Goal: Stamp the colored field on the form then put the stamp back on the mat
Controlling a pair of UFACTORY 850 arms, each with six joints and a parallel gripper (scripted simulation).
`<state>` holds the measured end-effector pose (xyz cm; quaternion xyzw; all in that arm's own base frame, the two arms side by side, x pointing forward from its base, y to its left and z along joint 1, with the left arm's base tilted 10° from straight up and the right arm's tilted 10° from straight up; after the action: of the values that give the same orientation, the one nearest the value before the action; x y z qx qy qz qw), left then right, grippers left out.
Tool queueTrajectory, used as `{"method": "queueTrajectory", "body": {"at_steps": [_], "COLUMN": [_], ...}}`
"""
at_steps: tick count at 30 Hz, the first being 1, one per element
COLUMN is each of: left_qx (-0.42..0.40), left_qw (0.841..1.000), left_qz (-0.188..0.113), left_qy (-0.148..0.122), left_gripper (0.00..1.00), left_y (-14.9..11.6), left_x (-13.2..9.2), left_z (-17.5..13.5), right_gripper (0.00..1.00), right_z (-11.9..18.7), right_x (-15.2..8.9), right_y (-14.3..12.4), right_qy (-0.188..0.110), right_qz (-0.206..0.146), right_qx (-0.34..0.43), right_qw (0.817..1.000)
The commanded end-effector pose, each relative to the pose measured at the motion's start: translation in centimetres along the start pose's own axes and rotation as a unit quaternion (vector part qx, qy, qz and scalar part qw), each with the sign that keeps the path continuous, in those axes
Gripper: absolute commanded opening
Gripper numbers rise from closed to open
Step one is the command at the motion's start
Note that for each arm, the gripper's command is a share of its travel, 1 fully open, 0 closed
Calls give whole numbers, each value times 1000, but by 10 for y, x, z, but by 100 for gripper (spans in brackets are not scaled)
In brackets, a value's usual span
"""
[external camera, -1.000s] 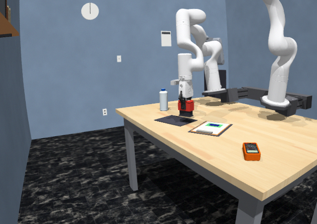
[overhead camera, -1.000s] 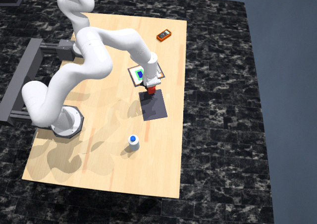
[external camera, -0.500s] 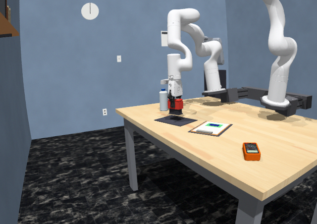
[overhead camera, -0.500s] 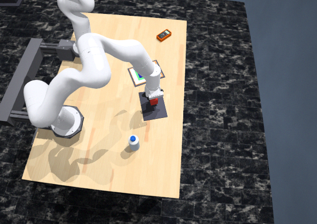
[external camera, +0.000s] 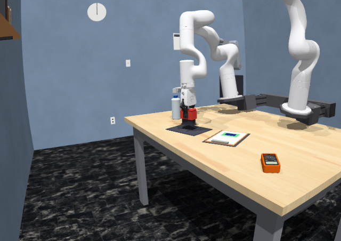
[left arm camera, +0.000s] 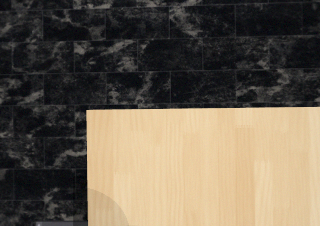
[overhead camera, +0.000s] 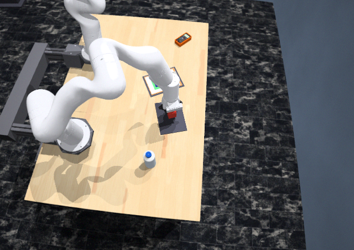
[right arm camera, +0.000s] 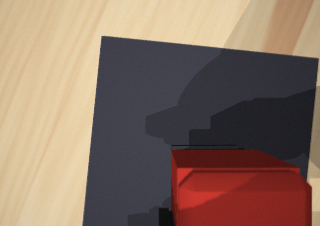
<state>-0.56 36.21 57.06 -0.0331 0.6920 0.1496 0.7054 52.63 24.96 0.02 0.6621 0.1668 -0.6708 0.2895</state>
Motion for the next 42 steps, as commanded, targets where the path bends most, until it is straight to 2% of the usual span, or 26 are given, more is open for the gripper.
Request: {"method": "queueTrajectory", "body": {"at_steps": [1,14,42], "left_qx": [0,0,0], "left_qw": [1000,1000,1000], "left_qz": [1,1,1], "left_qy": [0,0,0], "left_gripper": [100,100,100], "left_y": [0,0,0], "left_x": [-1,-1,-1], "left_z": [0,0,0], "right_gripper": [32,32,32], "right_z": [-1,-2,-3], "right_x": [8,26,27], "right_y": [1,1,0], "right_qy": [1,1,1], "right_qz": [0,0,0], "right_qx": [0,0,0], "right_qw": [1000,1000,1000]}}
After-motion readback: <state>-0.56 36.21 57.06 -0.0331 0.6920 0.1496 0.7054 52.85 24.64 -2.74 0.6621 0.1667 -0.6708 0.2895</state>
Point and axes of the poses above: on each arm, the point where the finger pads meet when closed, its own x axis out along the fingers, its own z axis across the jaws, y = z × x, the point moved 4 cm from there along -x, back along the fingers, and after that the axes turned 14 degrees about -x, right-handed, at the moved point
